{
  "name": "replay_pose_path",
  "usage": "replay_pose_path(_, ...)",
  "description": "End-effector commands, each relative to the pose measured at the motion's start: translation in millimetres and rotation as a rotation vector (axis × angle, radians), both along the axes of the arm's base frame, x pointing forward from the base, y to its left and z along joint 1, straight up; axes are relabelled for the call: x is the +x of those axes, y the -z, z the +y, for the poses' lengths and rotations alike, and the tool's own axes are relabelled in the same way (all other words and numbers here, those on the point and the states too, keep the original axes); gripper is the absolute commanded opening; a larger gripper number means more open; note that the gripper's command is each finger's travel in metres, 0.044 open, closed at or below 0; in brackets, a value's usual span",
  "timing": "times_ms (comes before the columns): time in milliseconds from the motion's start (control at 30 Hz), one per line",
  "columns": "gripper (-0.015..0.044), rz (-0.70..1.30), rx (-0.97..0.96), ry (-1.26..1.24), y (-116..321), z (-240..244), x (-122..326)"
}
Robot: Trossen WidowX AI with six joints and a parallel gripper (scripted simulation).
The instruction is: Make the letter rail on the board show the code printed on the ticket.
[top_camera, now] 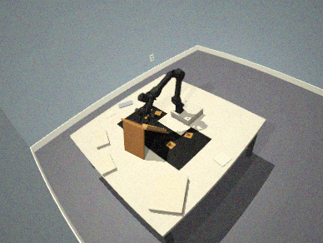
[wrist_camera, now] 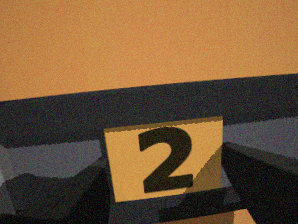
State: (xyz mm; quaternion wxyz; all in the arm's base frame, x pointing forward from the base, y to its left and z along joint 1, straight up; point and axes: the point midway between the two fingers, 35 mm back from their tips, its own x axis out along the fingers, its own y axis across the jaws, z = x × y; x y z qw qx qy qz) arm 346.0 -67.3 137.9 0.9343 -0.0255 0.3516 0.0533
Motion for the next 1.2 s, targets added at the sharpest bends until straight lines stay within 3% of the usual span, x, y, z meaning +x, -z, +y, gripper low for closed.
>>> replay_pose_path(0, 0.0000, -0.004, -0.001, 0.002, -1, 3, -1)
replay_pose_path(1167, 0.0000, -0.004, 0.002, 0.002, -1, 25, -3)
